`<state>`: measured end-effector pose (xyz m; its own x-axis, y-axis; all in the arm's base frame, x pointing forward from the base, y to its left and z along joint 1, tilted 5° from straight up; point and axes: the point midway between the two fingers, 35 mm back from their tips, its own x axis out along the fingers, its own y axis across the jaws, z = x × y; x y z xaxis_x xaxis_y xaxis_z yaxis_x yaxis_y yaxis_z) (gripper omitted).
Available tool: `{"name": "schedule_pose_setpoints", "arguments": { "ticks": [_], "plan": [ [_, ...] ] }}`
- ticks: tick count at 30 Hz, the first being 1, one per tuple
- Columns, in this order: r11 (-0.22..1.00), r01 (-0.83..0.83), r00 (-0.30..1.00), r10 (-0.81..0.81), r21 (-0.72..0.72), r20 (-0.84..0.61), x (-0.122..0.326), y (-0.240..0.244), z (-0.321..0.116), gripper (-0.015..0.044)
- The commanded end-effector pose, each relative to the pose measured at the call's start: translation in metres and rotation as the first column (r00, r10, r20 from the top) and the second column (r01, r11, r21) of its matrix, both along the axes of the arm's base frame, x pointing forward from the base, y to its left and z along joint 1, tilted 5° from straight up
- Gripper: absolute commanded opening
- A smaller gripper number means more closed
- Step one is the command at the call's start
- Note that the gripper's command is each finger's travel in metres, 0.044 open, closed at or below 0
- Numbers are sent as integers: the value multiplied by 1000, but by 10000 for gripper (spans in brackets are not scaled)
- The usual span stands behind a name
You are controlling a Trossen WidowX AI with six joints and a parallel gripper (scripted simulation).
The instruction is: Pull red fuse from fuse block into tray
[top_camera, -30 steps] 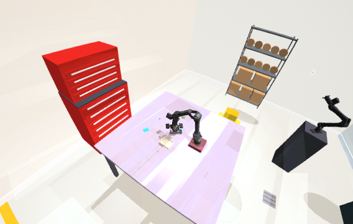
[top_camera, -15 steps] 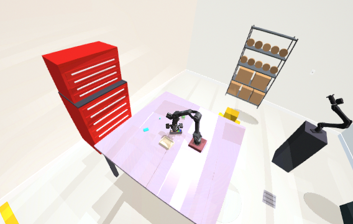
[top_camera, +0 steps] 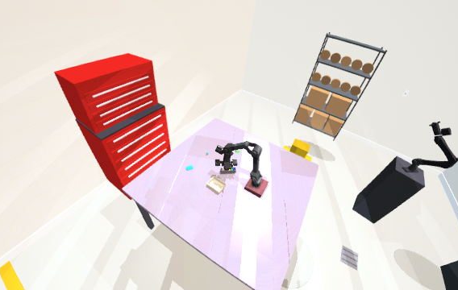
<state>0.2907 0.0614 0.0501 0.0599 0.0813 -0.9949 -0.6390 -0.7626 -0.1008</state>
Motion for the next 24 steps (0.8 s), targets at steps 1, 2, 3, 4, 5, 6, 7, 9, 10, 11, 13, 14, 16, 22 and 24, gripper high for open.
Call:
{"name": "schedule_pose_setpoints", "arguments": {
  "ticks": [1, 2, 3, 4, 5, 6, 7, 9, 10, 11, 13, 14, 16, 22, 24],
  "plan": [
    [1000, -1, 1000, 0, 1, 2, 1, 0, 3, 0],
    [1000, 0, 1000, 0, 1, 2, 1, 0, 3, 0],
    [1000, 0, 1000, 0, 1, 2, 0, 0, 4, 0],
    [1000, 0, 1000, 0, 1, 2, 0, 0, 4, 0],
    [1000, 0, 1000, 0, 1, 2, 0, 0, 5, 0],
    [1000, 0, 1000, 0, 1, 2, 0, 0, 5, 0],
    [1000, 0, 1000, 0, 1, 2, 0, 0, 6, 0],
    [1000, 0, 1000, 0, 1, 2, 0, 0, 7, 0],
    [1000, 0, 1000, 0, 1, 1, 0, 0, 7, 0],
    [1000, 0, 1000, 0, 1, 1, 0, 0, 8, 0],
    [1000, 0, 1000, 0, 1, 1, 0, 0, 9, 0],
    [1000, 0, 1000, 0, 1, 1, 0, 0, 9, 0],
    [1000, 0, 1000, 0, 1, 1, 0, -1, 10, 0],
    [1000, 1, 1000, -1, 1, 1, 0, -1, 13, 0],
    [1000, 1, 1000, -1, 1, 1, 0, -1, 14, 0]
  ]
}}
